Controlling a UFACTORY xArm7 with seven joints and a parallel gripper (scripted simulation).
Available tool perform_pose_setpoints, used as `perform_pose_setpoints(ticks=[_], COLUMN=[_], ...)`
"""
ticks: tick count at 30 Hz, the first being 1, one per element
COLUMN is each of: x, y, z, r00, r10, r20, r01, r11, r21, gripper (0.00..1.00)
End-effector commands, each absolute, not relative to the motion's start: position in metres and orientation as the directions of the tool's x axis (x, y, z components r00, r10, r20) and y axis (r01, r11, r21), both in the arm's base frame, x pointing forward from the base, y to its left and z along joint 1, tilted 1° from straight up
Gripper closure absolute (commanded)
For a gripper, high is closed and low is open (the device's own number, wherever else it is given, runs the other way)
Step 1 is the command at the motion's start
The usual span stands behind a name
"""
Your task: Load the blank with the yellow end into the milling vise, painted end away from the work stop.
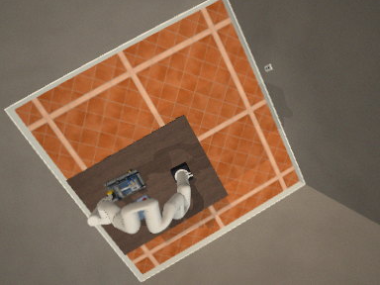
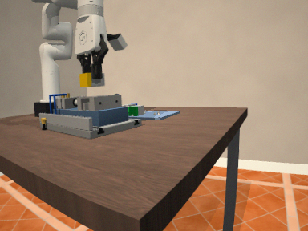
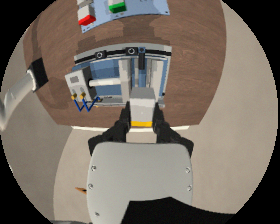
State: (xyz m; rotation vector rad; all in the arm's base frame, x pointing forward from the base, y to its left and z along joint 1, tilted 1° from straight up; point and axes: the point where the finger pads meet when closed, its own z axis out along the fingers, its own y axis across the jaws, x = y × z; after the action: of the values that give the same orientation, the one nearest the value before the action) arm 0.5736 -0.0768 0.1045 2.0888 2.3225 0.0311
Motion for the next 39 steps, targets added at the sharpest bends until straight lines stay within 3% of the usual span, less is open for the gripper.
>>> perform_pose_setpoints(ticks=[1, 39], x=[0.574, 0.571], y=[-0.075, -0.063], z=[0.107, 0.107], r00=[-0.105, -0.106], r10=[0.995, 0.994], r20=[-0.002, -0.001], r01=[0.994, 0.994], r11=[0.105, 0.106], r21=[0.032, 0.031], gripper=[1.00, 1.00])
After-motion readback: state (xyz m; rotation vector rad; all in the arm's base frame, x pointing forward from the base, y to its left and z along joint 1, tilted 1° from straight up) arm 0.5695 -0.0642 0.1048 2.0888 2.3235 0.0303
